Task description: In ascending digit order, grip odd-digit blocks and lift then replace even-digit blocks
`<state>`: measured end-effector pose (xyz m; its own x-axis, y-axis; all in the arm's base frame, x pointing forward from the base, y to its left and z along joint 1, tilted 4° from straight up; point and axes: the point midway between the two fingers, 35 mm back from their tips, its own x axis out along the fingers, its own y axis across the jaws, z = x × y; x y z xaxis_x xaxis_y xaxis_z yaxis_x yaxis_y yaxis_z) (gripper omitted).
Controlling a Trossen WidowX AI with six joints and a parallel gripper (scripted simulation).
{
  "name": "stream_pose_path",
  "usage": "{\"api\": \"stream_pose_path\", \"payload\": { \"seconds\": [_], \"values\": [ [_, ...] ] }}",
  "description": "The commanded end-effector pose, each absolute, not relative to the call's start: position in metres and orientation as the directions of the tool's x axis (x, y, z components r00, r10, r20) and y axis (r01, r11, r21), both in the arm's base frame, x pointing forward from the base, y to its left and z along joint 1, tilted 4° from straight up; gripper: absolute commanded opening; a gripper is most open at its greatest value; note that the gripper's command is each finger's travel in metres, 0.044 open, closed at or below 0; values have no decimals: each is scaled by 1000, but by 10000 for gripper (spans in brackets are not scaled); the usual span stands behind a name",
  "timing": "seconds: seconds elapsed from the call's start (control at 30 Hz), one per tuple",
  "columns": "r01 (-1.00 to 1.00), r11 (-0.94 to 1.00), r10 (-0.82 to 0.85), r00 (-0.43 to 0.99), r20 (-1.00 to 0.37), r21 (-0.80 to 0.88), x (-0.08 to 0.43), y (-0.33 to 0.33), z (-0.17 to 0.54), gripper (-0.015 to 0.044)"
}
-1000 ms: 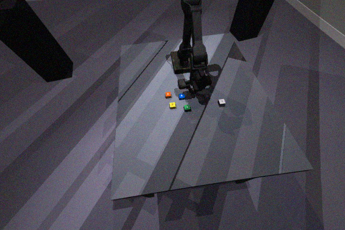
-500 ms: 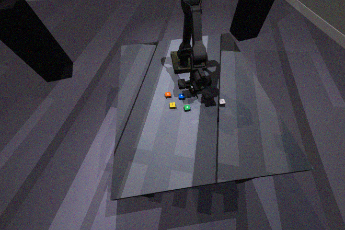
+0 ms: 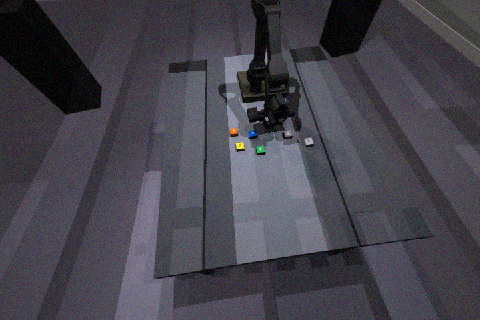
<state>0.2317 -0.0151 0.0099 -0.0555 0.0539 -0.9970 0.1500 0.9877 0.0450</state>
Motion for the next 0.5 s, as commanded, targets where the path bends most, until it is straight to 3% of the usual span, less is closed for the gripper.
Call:
{"api": "stream_pose_path", "payload": {
  "seconds": [0.0,0.47],
  "values": [
    [151,988,49,-39,-998,42,235,-16,15,120],
    [151,988,49,-39,-998,42,235,-16,7,120]
  ]
}}
